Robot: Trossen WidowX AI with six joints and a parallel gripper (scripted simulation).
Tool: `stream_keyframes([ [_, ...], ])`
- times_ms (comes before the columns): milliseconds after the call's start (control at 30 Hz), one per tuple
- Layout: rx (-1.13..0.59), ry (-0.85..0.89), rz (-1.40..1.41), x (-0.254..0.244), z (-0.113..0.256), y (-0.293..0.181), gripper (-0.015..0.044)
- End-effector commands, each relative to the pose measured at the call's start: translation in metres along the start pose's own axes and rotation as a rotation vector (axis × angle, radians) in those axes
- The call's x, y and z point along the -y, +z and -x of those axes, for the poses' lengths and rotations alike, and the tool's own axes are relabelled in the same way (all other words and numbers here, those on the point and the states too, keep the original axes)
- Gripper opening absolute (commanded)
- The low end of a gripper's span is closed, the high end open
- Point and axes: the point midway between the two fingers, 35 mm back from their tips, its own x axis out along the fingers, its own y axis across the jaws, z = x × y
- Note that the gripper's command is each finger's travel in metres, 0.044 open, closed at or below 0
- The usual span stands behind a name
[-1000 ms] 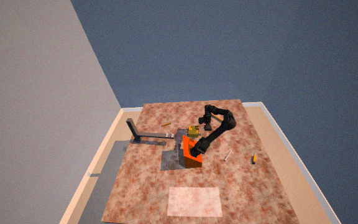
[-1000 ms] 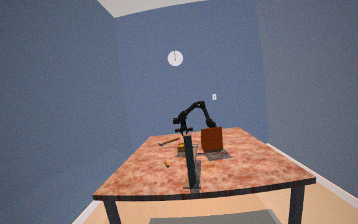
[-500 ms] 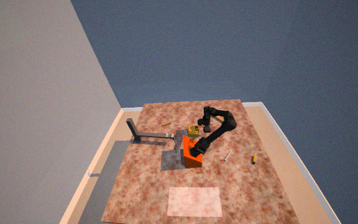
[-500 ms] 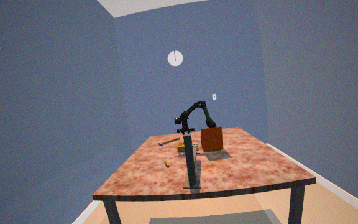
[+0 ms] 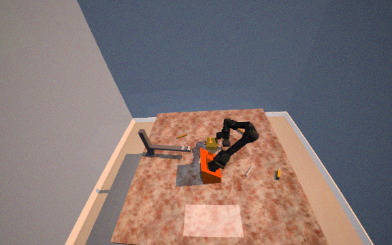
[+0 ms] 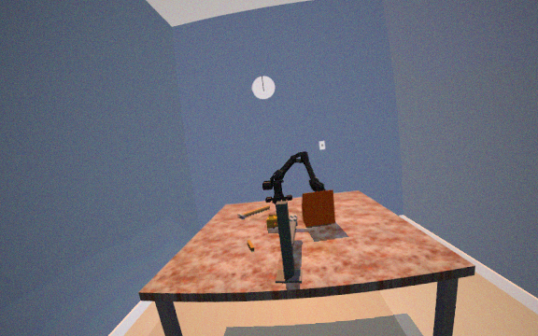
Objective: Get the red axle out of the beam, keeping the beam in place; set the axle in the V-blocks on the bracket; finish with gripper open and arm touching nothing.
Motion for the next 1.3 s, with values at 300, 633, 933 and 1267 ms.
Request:
stream_keyframes([
  [300,0.003,0.001,0.006,-0.001,-0.021,0.001,0.0],
  [633,0.0,0.001,0.006,-0.003,-0.037,0.0,0.0],
  [933,-0.002,0.001,0.007,-0.004,-0.048,-0.001,0.0],
  [1267,-0.006,0.002,0.001,-0.003,-0.046,-0.002,0.0263],
])
